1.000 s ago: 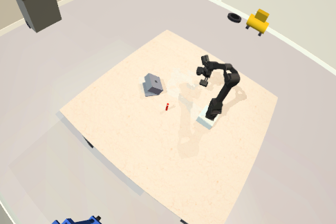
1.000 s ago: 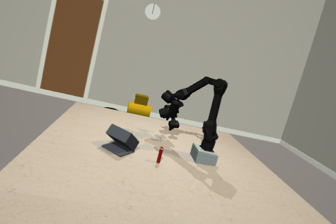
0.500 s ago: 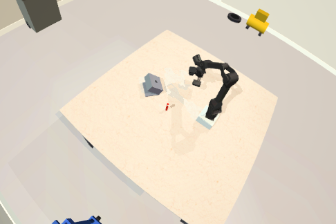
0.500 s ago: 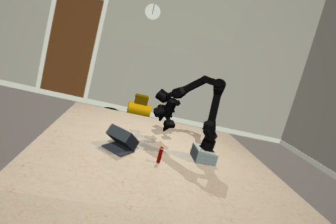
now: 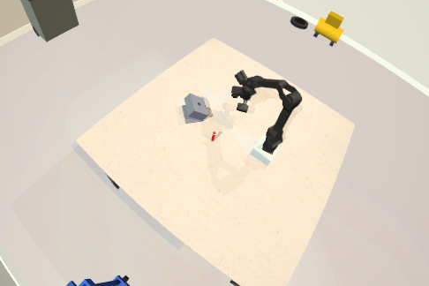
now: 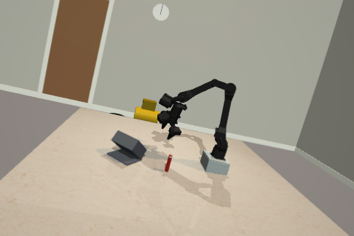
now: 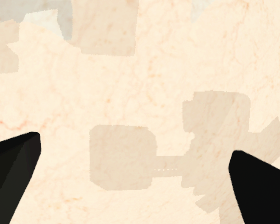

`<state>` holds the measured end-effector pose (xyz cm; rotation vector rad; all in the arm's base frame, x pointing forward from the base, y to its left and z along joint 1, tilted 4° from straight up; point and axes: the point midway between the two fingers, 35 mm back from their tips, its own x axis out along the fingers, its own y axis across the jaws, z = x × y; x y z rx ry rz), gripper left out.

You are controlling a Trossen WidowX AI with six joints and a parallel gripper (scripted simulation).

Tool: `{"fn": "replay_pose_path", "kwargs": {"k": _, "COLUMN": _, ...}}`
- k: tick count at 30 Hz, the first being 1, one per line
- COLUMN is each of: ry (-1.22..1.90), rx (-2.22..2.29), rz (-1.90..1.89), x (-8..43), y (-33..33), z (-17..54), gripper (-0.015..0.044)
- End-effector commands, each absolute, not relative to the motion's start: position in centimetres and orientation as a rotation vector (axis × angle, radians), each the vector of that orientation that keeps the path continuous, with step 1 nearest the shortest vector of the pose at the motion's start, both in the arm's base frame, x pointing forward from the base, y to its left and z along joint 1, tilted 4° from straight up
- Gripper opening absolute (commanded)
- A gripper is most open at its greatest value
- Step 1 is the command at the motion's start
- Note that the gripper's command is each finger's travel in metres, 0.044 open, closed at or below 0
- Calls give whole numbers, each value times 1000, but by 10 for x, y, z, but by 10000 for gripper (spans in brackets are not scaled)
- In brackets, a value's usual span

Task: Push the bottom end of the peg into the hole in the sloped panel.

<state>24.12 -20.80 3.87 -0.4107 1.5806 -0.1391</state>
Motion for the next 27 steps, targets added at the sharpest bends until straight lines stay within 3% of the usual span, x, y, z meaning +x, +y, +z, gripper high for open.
{"fn": "replay_pose_path", "kwargs": {"k": 1, "ry": 1563, "rx": -403, "rz": -105, "x": 255, "y": -192, "z": 40, "gripper": 440}}
{"fn": "replay_pose_path", "kwargs": {"k": 27, "ry": 1521, "rx": -388, "rz": 125, "x": 303, "y": -83, "z": 43, "gripper": 440}}
